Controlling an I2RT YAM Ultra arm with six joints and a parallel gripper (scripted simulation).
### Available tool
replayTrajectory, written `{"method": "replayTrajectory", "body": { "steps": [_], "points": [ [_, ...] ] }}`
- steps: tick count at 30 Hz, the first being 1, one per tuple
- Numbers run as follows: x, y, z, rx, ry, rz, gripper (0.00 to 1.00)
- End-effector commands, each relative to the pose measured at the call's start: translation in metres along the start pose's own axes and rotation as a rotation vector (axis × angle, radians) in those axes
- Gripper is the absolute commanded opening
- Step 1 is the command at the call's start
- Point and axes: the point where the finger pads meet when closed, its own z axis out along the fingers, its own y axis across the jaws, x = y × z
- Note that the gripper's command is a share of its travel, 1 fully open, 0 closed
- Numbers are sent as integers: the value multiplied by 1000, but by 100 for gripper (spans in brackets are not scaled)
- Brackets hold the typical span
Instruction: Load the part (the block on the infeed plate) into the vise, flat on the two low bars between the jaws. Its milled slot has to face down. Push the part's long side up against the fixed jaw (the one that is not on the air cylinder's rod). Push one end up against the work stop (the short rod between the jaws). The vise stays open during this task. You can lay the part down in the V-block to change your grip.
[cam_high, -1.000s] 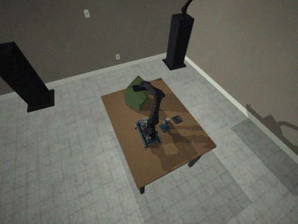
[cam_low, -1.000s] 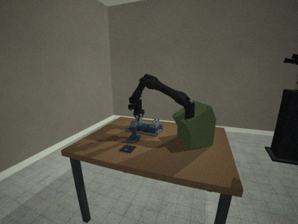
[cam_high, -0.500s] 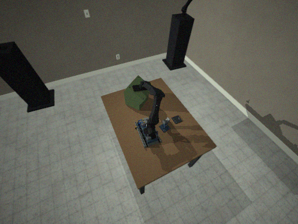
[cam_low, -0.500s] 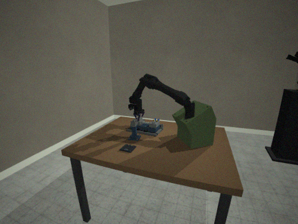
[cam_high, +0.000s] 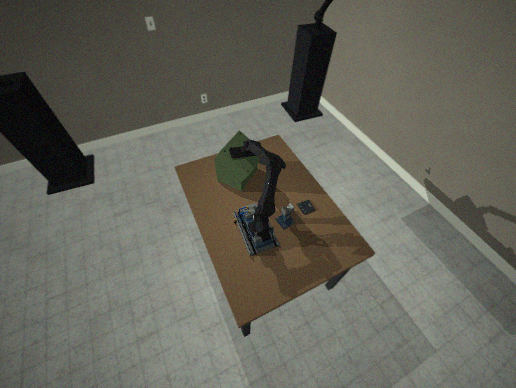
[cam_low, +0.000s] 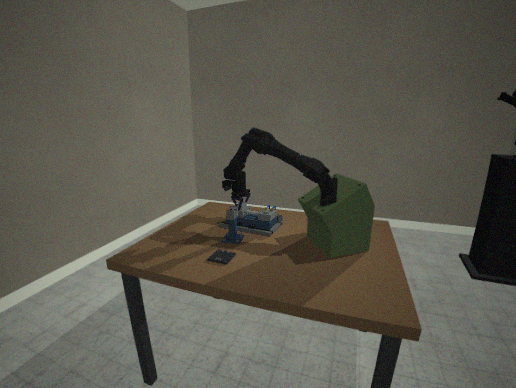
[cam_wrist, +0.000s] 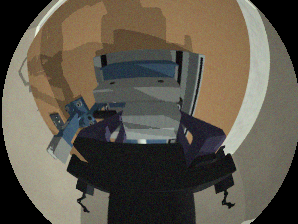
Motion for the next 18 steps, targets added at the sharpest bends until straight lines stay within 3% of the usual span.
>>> {"method": "replayTrajectory", "body": {
  "steps": [1, 18],
  "points": [
    [-4, -8, -8, 15, -28, 11, 0],
    [-6, -7, -11, 16, -33, 9, 0]
  ]
}}
